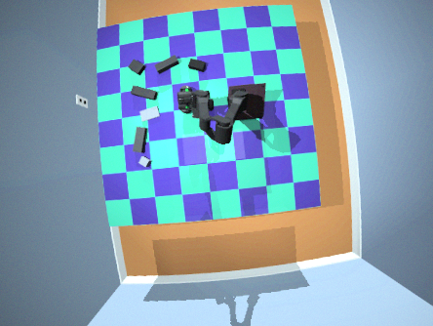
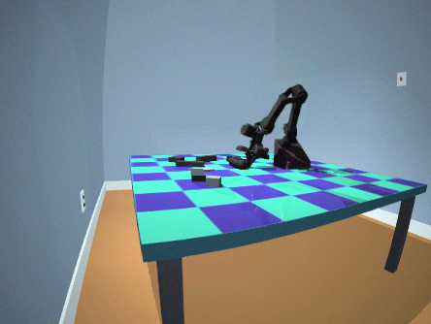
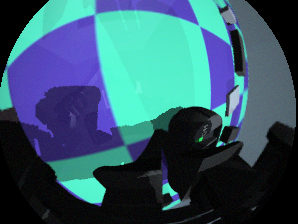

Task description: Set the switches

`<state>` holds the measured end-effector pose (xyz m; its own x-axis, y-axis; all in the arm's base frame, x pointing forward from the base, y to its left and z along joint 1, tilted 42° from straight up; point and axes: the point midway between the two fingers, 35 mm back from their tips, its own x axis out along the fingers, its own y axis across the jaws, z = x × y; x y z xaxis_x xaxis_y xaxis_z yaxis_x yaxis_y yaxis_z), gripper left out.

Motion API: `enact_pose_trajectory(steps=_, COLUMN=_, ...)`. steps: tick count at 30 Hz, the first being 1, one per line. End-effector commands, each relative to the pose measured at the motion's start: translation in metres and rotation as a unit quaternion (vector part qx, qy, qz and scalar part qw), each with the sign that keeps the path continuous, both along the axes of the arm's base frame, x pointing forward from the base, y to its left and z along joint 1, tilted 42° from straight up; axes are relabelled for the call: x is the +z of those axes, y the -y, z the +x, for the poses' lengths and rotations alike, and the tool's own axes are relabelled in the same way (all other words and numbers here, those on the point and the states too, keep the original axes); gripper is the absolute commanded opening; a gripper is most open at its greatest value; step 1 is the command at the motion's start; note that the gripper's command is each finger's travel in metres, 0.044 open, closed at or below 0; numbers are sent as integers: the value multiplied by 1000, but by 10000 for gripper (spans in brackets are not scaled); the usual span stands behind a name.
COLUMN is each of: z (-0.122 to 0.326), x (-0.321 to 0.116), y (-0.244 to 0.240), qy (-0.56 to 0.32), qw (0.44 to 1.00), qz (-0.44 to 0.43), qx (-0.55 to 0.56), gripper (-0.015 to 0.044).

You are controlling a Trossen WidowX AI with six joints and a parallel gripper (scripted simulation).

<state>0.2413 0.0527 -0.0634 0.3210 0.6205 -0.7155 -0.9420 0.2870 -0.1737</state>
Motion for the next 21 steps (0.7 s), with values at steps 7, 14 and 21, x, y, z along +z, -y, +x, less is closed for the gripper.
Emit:
enact_pose_trajectory(steps=7, z=18, x=0, y=3, qy=5, qw=1000, qz=-4, qx=-2, gripper=0)
enact_pose_trajectory(steps=14, z=27, x=0, y=4, qy=6, qw=1000, qz=-4, qx=-2, gripper=0)
enact_pose_trajectory(steps=21, z=36, x=0, y=5, qy=6, qw=1000, qz=-4, qx=-2, gripper=0)
